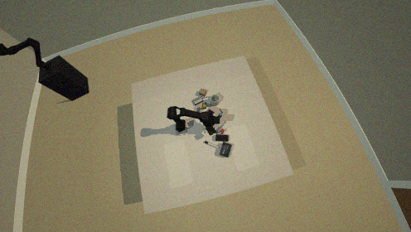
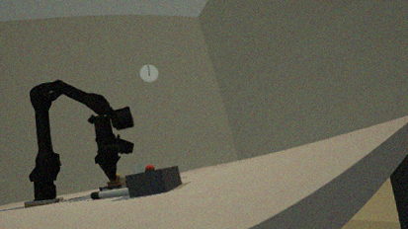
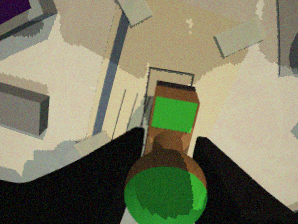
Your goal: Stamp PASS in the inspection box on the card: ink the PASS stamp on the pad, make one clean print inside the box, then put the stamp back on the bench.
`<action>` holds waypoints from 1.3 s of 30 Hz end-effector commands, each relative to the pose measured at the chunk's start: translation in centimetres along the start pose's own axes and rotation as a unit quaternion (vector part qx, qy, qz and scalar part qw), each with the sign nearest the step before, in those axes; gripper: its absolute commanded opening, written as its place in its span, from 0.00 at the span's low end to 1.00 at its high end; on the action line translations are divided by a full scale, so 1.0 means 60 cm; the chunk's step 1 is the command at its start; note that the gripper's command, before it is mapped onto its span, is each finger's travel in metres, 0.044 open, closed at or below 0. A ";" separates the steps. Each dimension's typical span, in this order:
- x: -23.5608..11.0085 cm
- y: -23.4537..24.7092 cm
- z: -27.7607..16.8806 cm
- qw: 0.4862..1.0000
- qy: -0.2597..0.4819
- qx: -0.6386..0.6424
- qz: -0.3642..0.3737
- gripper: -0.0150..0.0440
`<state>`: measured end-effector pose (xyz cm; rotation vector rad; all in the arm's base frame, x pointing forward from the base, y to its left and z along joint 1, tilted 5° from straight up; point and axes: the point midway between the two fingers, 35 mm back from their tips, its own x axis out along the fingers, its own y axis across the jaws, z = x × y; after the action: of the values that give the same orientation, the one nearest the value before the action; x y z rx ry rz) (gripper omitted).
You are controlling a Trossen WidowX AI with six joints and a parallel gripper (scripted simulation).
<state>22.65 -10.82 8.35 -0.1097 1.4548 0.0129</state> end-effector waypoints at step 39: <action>0.026 0.004 -0.003 1.000 -0.001 -0.003 0.003 0.25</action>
<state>22.59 -10.77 6.88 -0.1084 1.4555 0.0149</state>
